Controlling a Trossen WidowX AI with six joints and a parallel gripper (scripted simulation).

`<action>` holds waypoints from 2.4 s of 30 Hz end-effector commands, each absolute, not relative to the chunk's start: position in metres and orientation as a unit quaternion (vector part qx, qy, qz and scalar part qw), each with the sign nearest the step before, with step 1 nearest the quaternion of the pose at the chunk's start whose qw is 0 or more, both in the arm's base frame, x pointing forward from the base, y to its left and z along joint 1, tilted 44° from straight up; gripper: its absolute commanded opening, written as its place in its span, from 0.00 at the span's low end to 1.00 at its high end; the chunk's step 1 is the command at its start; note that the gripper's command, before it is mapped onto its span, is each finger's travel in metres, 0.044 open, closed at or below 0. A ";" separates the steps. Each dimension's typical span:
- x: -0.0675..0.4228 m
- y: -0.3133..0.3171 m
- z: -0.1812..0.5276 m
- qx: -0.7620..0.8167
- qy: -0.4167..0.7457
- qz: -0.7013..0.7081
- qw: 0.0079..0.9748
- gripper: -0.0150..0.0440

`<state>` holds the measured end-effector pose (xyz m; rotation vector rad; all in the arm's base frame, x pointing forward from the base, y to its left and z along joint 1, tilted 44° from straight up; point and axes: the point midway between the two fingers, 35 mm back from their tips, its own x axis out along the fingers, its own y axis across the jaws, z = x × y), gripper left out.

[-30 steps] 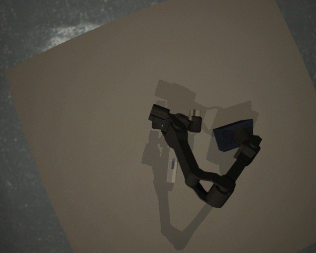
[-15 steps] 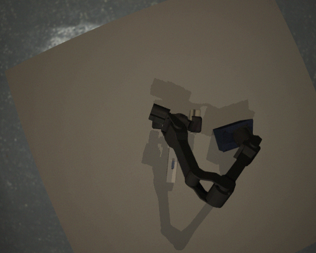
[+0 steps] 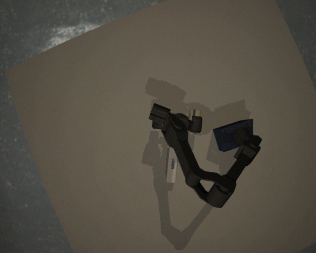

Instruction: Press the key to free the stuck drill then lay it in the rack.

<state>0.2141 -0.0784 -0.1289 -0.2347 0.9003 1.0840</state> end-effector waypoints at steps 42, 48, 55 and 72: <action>0.191 -0.108 -0.155 -0.111 0.412 0.496 0.756 0.25; 0.187 -0.114 -0.161 -0.111 0.413 0.496 0.756 0.25; 0.181 -0.120 -0.167 -0.111 0.413 0.496 0.756 0.25; 0.178 -0.123 -0.163 -0.111 0.413 0.496 0.756 0.25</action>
